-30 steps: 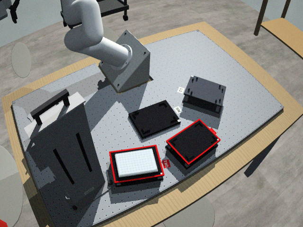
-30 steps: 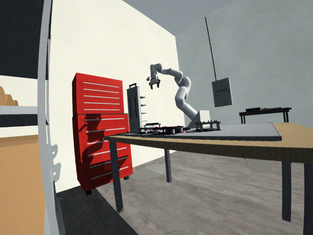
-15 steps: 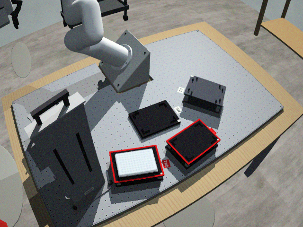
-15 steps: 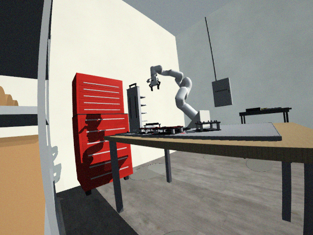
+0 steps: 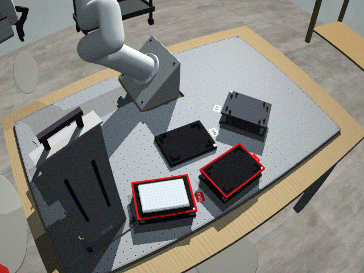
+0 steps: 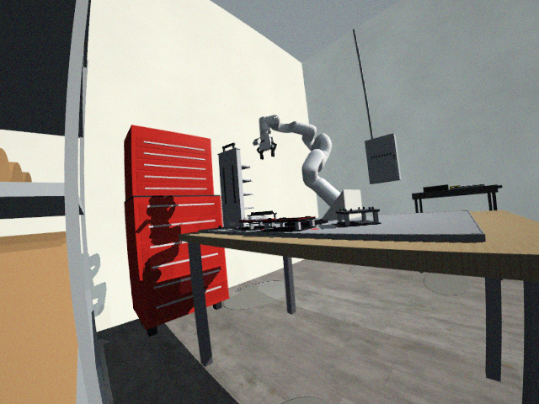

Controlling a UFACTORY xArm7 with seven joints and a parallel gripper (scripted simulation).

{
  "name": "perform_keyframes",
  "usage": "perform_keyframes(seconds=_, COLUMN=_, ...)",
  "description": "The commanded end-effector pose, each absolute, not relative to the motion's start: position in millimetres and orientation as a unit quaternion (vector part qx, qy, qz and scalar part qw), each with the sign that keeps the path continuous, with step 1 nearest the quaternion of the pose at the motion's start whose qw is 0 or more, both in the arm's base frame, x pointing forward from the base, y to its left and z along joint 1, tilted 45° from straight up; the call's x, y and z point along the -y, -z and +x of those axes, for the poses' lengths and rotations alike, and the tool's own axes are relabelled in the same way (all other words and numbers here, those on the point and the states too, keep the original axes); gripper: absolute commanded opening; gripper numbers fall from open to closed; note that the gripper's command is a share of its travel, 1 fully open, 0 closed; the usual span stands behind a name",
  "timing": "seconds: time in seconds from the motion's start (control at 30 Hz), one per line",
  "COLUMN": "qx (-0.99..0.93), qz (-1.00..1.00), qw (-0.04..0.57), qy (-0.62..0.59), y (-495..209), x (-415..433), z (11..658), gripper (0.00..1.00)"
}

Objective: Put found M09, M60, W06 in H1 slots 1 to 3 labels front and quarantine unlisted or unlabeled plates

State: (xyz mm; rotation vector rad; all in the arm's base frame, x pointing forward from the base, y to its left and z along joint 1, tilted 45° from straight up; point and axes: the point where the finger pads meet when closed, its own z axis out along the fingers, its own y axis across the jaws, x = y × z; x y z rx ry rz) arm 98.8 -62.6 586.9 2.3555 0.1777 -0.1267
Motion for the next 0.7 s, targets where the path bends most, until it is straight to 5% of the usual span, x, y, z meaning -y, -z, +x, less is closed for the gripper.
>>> perform_keyframes(seconds=0.0, qx=-0.07, qz=0.921, qw=0.38, qy=0.049, y=-582.4, x=67.3, z=98.7, gripper=1.0)
perform_keyframes(seconds=0.67, qx=-0.07, qz=0.921, qw=0.38, qy=0.049, y=-561.2, x=88.5, z=97.6, gripper=1.0)
